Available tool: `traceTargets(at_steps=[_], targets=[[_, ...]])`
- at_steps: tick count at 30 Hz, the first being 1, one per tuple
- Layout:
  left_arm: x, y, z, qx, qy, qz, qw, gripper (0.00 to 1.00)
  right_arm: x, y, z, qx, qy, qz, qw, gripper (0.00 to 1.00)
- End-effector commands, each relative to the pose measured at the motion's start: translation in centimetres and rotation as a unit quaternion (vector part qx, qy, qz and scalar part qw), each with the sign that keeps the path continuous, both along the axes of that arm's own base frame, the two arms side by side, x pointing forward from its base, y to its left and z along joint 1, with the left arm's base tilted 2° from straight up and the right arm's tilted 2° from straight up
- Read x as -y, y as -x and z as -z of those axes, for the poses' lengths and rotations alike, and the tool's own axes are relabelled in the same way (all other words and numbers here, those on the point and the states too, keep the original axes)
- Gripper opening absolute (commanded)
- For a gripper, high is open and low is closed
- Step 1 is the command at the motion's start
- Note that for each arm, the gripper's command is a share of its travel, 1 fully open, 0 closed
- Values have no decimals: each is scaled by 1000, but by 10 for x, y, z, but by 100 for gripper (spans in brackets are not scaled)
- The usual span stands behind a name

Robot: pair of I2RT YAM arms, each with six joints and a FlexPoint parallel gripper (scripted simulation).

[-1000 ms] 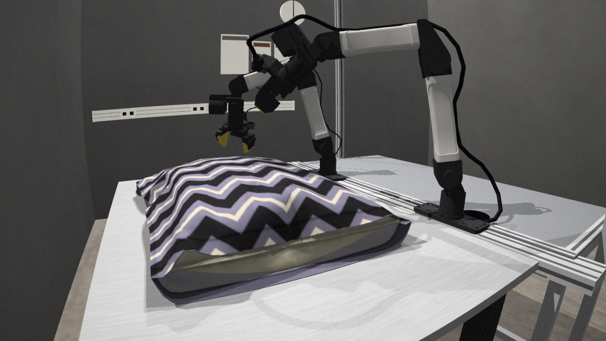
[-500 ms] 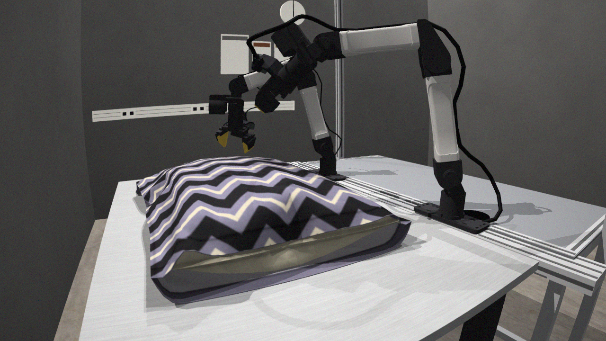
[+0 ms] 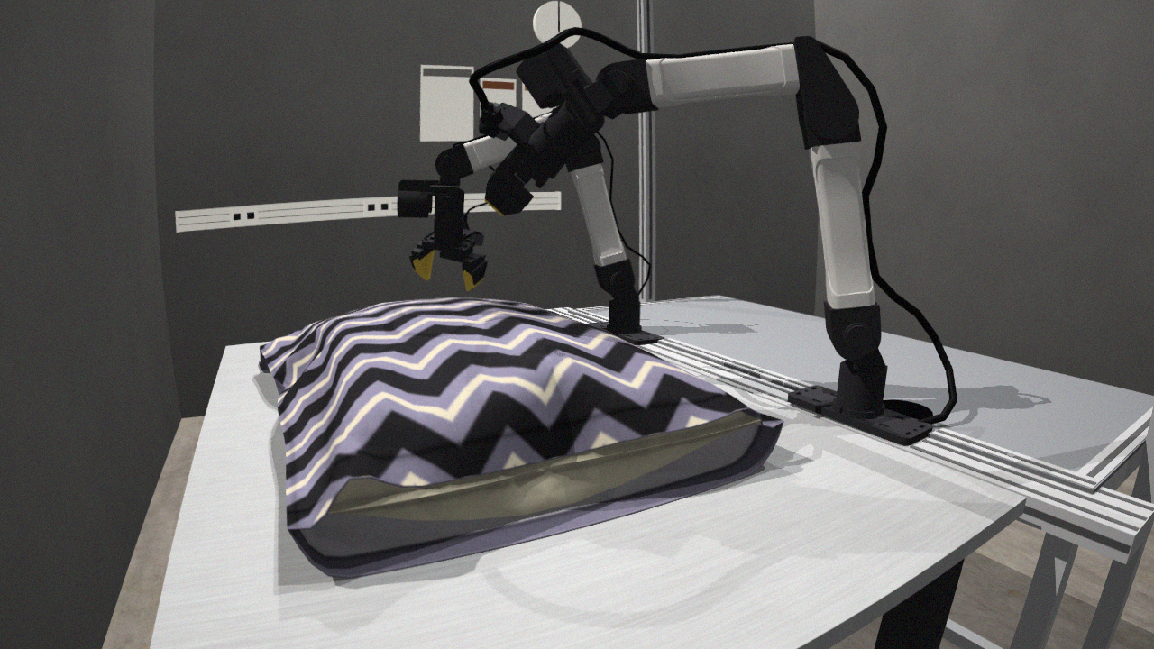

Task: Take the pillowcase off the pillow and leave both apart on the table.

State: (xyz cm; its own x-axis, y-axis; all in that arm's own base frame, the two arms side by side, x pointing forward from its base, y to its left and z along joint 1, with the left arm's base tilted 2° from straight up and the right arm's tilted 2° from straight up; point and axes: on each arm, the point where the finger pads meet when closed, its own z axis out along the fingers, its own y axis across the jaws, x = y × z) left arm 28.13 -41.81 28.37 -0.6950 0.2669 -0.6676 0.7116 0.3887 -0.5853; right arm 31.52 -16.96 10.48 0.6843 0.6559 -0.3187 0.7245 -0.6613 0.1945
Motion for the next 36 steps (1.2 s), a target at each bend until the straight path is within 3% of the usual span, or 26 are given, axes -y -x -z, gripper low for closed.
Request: traceTargets(at_steps=[1,4,5,10,19,22,30,36], targets=[[1,2,-9,8,9,3,1000,100,0,-2,-3,4,2,-6,1000,100],[1,2,-9,8,9,3,1000,100,0,-2,-3,4,2,-6,1000,100],[-9,-2,-25,30,21,-9,999,100,-4,-9,-18,33,7,-20,999,100],[-29,-12,-28,53,17,-34,998,100,-12,-15,-25,47,6,-96,994,100],[-86,-36,-43,118,13,-107,987,100,-36,-35,-63,106,36,-282,953,100],[-86,-36,-39,115,11,-105,988,100,-36,-37,-64,106,39,-296,948,100],[-146,-57,-60,180,8,-185,966,100,-60,-50,-107,155,101,-435,881,100],[-186,-68,-72,225,0,-240,944,100,-77,-57,-136,179,158,-524,818,100]])
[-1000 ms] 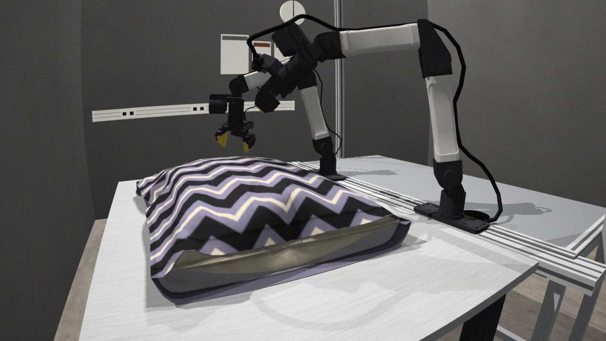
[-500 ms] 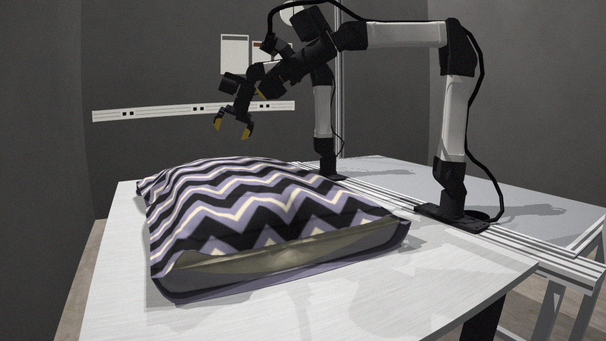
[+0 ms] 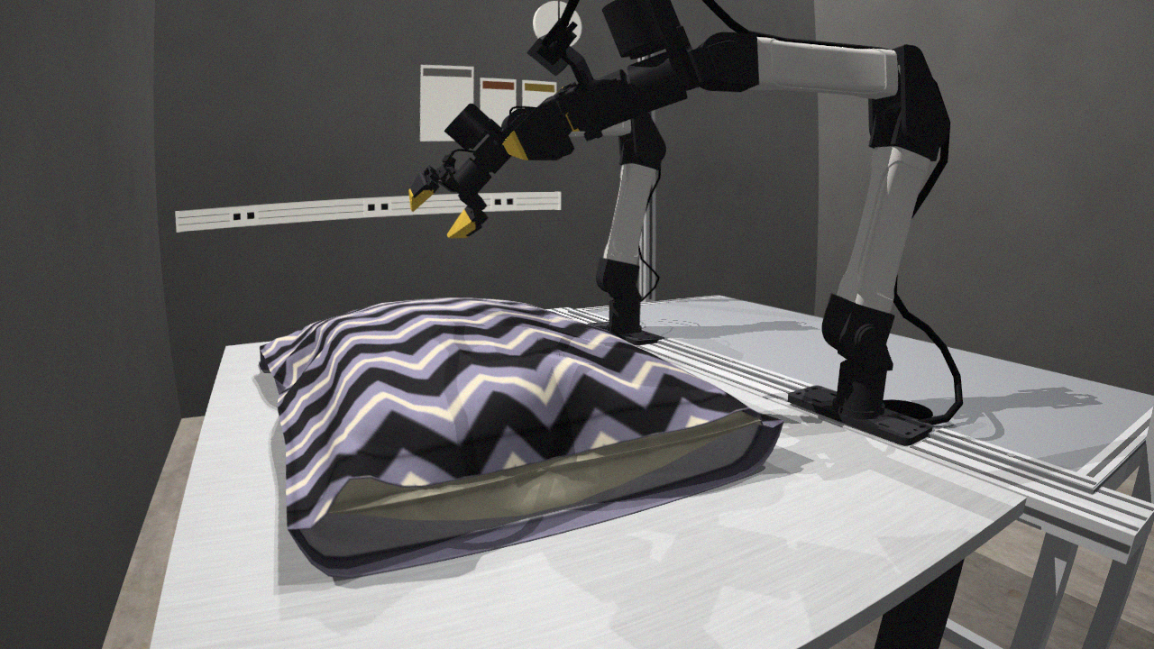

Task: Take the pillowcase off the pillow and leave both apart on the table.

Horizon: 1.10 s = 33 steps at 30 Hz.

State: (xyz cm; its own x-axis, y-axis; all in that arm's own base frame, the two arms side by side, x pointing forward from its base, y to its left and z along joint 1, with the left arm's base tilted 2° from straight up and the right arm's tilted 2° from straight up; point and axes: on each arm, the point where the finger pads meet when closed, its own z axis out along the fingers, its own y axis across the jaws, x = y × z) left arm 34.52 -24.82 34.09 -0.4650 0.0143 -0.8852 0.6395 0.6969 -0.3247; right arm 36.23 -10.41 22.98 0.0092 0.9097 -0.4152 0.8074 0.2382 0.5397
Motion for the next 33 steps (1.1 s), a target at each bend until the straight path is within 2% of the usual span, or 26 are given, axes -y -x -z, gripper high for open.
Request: traceTargets(at_steps=[1,3,7,13,17,19,20,27,33], targets=[[-16,-4,-15,46,0,-25,999,100,-12,-10,-11,30,39,-84,995,100],[-17,-6,-10,42,-2,-27,999,100,-12,-12,-13,33,50,-96,994,100],[-50,-12,-22,77,-8,-75,994,100,-27,-15,-36,68,100,-161,980,100],[-92,-20,-34,122,-20,-140,982,100,-43,-19,-67,113,181,-239,947,100],[-120,-23,-43,151,-29,-184,971,100,-56,-20,-88,145,239,-284,917,100],[-120,-23,-43,151,-29,-184,971,100,-56,-20,-88,145,239,-284,917,100],[-122,-28,-37,145,-32,-187,971,100,-56,-22,-89,145,252,-292,911,100],[-177,-29,-56,196,-51,-272,941,100,-79,-20,-128,197,359,-352,842,100],[-220,-30,-65,227,-72,-339,910,100,-97,-18,-154,229,450,-385,773,100]])
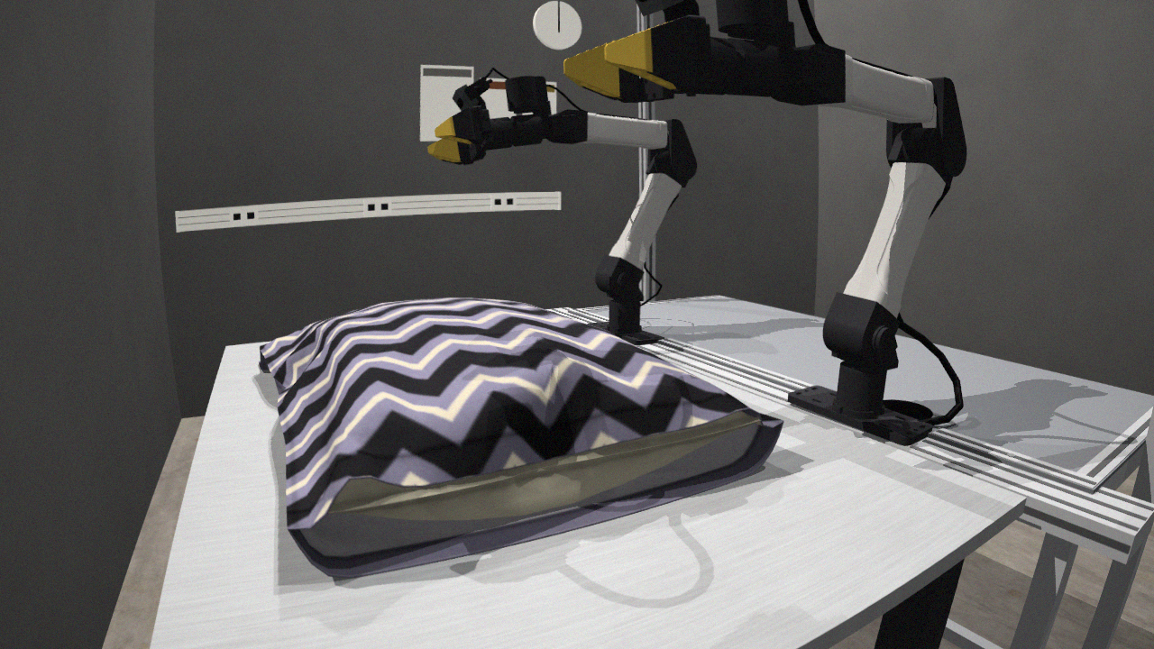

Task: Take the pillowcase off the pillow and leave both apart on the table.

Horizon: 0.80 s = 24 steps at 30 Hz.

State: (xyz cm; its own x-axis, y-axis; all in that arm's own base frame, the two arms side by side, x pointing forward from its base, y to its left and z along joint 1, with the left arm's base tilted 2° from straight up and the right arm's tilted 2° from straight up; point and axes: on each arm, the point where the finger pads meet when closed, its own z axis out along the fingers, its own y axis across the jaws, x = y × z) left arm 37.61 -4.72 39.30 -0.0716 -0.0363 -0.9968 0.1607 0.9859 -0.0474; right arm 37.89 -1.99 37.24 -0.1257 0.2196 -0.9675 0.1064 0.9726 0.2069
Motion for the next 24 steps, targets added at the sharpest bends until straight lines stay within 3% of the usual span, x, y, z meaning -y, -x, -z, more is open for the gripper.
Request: traceTargets(at_steps=[1,3,5,8,12,13,15,16,20,21,22,24], targets=[[-26,0,-13,40,-18,-48,998,100,-16,-1,-15,51,91,-48,993,100],[-26,0,-13,40,-18,-48,998,100,-16,-1,-15,51,91,-48,993,100],[-37,5,-20,54,-21,-67,996,100,-23,4,-29,80,123,-60,987,100],[-50,5,-19,57,-27,-88,994,100,-27,3,-27,82,143,-66,984,100],[-46,5,-19,53,-21,-77,995,100,-24,-5,-6,44,113,-62,991,100],[-43,9,-28,63,-16,-73,995,100,-24,6,-19,59,106,-55,991,100],[-42,6,-25,58,-16,-71,996,100,-19,5,-16,55,106,-49,992,100],[-41,5,-20,47,-19,-72,996,100,-17,8,-37,75,106,-42,991,100],[-42,5,-19,46,-19,-74,996,100,-19,3,-30,67,105,-46,991,100],[-45,3,-18,46,-20,-78,996,100,-20,4,-29,66,105,-47,991,60],[-44,5,-20,47,-20,-77,996,100,-22,6,-39,76,105,-48,990,60],[-42,6,-22,48,-21,-75,996,100,-22,6,-31,67,105,-49,991,60]])
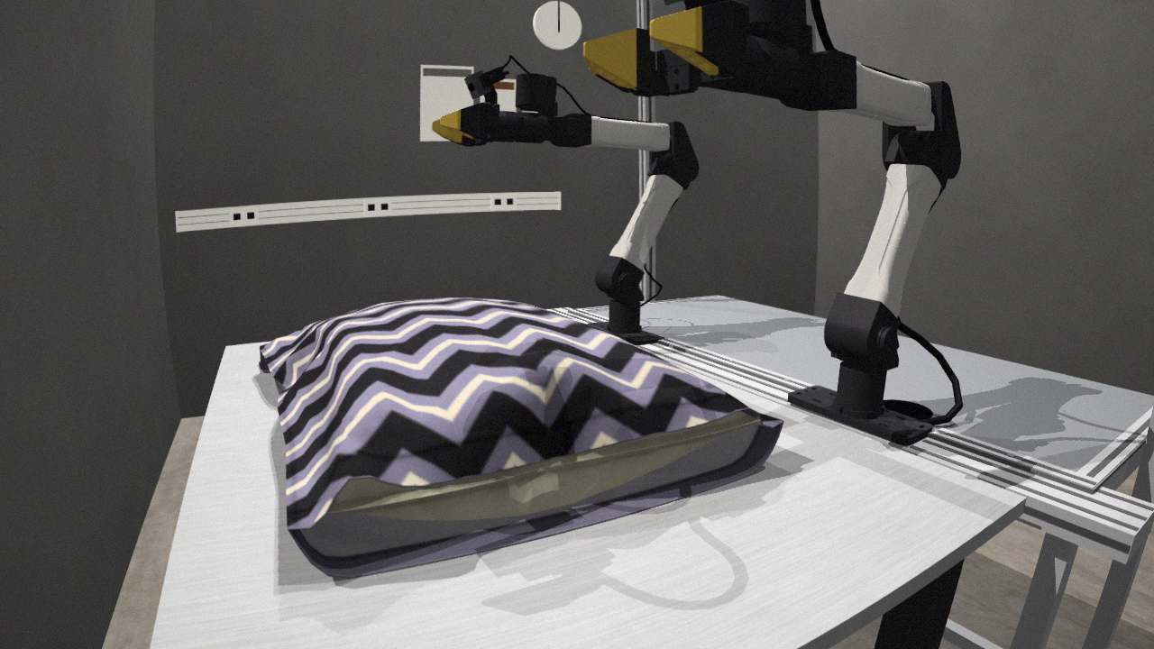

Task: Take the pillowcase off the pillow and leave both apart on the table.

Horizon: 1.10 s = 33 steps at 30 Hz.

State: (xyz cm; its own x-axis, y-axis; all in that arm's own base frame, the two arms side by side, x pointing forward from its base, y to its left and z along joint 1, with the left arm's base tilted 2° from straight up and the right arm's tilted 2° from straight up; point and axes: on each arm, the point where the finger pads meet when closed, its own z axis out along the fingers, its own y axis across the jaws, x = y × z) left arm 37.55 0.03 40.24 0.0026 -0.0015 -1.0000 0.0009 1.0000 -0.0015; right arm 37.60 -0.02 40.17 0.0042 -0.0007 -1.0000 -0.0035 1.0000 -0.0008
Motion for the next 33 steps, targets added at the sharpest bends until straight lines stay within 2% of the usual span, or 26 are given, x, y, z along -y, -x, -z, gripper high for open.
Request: traceTargets(at_steps=[1,4,6,10,14,17,21,30,31,33], targets=[[5,6,-13,13,-2,6,1000,100,-2,2,0,-6,-3,-1,1000,60],[4,6,-15,15,-4,4,1000,100,-3,3,-10,3,-3,-1,1000,60],[6,7,-17,17,-4,6,1000,100,-1,2,-1,-6,-3,1,1000,60],[4,7,-16,16,-4,4,1000,100,-3,5,-10,4,-2,0,1000,60],[3,4,-9,9,-3,3,1000,100,1,3,0,-7,-1,4,1000,60],[6,7,-16,16,-4,6,1000,100,0,7,-11,5,-2,3,1000,60],[5,8,-17,17,-4,5,1000,100,-1,1,0,-9,-1,1,1000,60],[5,8,-19,19,-4,5,1000,100,-3,1,-1,-8,0,-2,1000,60],[5,8,-19,19,-4,5,1000,100,4,-6,15,-32,3,9,999,60],[5,8,-19,19,-4,5,1000,100,5,-8,15,-43,5,7,999,60]])
